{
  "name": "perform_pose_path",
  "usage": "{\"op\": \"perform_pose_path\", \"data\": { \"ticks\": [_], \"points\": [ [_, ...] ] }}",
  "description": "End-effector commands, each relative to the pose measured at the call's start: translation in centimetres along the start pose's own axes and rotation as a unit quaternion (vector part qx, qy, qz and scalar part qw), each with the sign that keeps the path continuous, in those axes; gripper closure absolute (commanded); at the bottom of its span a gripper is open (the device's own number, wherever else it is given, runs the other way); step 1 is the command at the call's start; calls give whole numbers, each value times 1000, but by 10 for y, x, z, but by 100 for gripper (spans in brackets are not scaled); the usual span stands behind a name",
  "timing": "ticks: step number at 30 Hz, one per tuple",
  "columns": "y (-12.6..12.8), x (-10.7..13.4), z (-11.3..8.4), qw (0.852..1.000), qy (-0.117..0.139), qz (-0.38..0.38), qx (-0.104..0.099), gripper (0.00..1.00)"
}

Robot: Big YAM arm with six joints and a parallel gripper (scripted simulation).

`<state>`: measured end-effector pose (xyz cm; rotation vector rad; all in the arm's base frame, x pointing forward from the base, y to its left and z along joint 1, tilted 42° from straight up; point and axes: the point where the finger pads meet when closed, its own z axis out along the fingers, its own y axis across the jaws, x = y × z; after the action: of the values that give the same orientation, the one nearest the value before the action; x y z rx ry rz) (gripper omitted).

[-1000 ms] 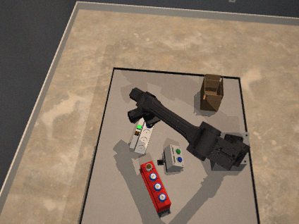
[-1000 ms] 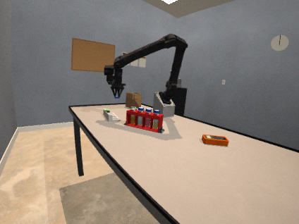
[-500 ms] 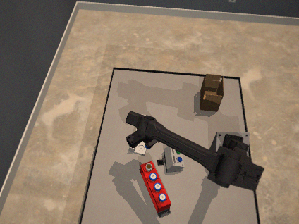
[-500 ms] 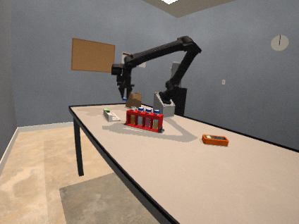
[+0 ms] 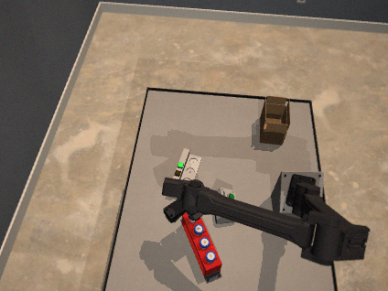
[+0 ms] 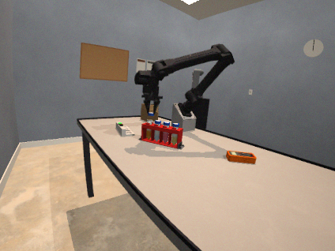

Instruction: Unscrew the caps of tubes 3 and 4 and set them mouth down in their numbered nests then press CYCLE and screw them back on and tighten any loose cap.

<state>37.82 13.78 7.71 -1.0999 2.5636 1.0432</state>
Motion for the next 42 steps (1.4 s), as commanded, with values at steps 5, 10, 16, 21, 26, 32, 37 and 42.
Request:
{"op": "perform_pose_path", "data": {
  "ticks": [5, 10, 16, 21, 26, 32, 37, 42],
  "points": [
    [-10, 13, 4, 999, 7, 48, -7, 100],
    [-7, 8, 18, 999, 6, 36, -7, 100],
    [-7, 8, 30, 999, 6, 36, -8, 100],
    [-11, 0, 21, 1000, -5, 28, 3, 100],
    [-12, 4, 21, 999, -8, 36, 4, 100],
    [-18, -5, 15, 999, -14, 32, 9, 100],
    [-18, -11, 14, 1000, -14, 25, 9, 100],
    [-18, -9, 14, 1000, -11, 28, 7, 100]
  ]
}}
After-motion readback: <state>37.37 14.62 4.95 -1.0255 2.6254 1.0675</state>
